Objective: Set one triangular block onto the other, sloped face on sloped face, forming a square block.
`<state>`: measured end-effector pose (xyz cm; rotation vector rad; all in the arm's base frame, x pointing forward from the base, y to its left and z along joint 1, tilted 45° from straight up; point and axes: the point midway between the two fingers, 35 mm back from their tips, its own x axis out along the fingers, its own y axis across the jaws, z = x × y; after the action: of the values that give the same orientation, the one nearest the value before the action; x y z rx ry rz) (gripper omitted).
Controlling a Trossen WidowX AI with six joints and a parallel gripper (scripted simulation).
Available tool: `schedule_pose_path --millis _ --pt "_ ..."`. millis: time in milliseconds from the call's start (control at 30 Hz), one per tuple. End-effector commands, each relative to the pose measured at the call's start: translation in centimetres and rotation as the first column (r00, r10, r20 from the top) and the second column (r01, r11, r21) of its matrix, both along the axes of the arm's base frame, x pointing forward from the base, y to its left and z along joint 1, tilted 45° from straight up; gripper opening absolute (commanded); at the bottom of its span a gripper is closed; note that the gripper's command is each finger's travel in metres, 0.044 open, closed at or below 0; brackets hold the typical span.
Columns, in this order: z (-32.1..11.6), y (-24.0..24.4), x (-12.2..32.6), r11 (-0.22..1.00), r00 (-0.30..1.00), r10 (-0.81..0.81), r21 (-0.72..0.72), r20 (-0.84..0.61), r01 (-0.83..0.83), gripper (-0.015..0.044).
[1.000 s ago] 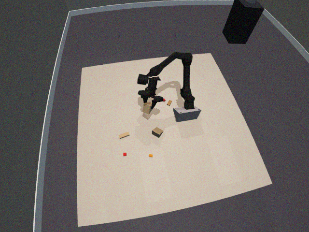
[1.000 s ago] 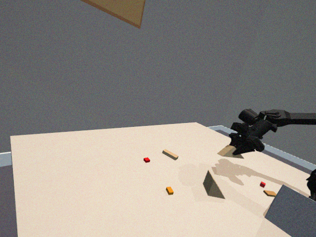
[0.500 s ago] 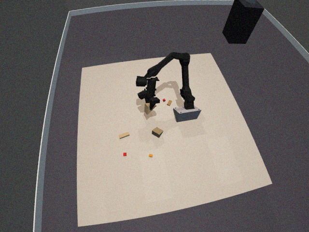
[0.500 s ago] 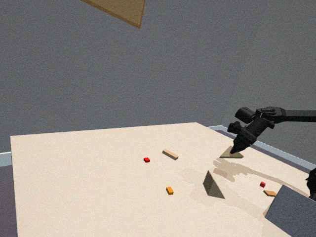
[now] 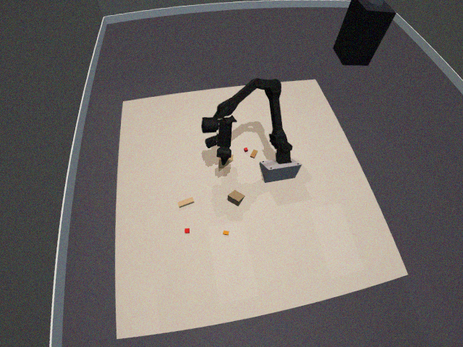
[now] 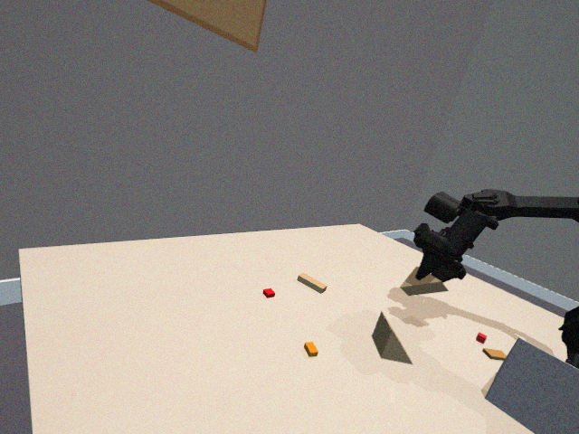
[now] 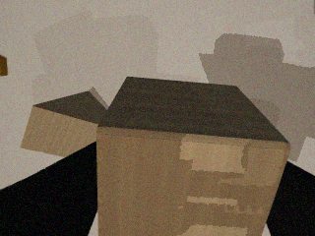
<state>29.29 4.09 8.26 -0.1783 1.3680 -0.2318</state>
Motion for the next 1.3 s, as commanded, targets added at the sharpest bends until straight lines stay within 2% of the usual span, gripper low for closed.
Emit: schedule_pose_path --millis 0,267,567,933,1267 --pt "-0.15 0.09 0.07 0.991 0.991 -0.136 -0.007 0.021 0.136 0.0" --pt "-0.22 0.18 0.07 0.931 0.929 -0.362 -0.007 0.077 0.364 0.0" --pt "-0.24 0.29 0.1 0.807 0.796 -0.584 0.011 0.158 0.59 0.0" --pt "-0.23 0.51 0.17 0.597 0.562 -0.783 0.07 0.268 0.799 0.0" --pt "-0.14 0.71 0.3 0.377 0.299 -0.883 0.166 0.362 0.911 0.0"
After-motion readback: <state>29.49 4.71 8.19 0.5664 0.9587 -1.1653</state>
